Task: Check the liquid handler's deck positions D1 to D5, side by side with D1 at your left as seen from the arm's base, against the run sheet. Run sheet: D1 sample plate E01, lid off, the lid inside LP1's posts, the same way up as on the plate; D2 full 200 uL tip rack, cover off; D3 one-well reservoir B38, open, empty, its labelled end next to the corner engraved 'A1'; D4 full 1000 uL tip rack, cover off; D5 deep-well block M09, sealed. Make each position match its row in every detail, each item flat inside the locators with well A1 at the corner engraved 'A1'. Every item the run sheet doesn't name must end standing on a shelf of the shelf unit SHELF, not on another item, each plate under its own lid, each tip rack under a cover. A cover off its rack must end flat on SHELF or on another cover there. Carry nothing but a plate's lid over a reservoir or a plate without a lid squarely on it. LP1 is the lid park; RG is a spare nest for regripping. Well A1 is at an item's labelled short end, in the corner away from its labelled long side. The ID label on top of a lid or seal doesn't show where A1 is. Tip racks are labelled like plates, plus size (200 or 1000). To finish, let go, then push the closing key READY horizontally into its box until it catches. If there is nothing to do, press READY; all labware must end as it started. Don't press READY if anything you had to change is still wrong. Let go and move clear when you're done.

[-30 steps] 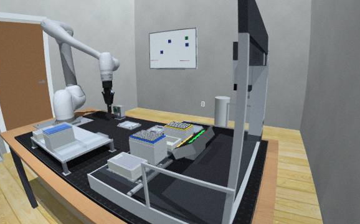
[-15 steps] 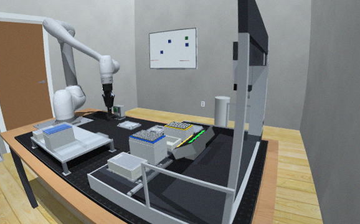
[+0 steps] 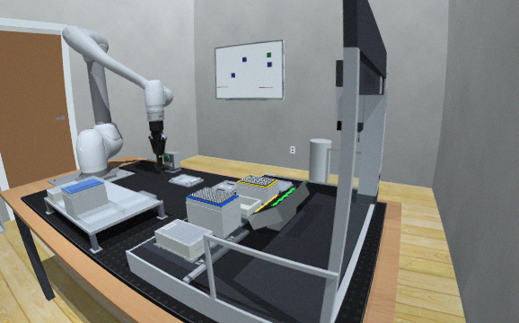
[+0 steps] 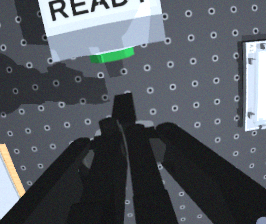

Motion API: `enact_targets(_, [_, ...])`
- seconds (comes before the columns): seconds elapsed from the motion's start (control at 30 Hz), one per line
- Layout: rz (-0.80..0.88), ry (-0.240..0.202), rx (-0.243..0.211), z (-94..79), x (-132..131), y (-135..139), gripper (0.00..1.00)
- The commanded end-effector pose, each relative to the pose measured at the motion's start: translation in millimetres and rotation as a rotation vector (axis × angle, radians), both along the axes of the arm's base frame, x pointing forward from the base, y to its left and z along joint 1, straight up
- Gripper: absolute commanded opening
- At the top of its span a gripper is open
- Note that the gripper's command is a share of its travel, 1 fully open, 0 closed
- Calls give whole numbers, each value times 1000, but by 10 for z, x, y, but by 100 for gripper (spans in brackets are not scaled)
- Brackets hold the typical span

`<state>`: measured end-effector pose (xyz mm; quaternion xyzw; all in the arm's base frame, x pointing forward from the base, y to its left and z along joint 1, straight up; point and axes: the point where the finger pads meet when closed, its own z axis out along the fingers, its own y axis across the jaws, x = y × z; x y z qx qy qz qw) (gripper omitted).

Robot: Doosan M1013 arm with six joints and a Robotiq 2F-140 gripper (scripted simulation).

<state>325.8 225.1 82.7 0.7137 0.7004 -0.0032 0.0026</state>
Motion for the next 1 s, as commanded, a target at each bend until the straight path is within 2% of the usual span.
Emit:
enact_targets(0.0, [0, 0, 1, 4, 4, 39, 10])
enact_targets(0.43, [0, 0, 1, 2, 8, 257, 10])
enact_targets(0.97, [0, 0, 1, 1, 9, 340, 10])
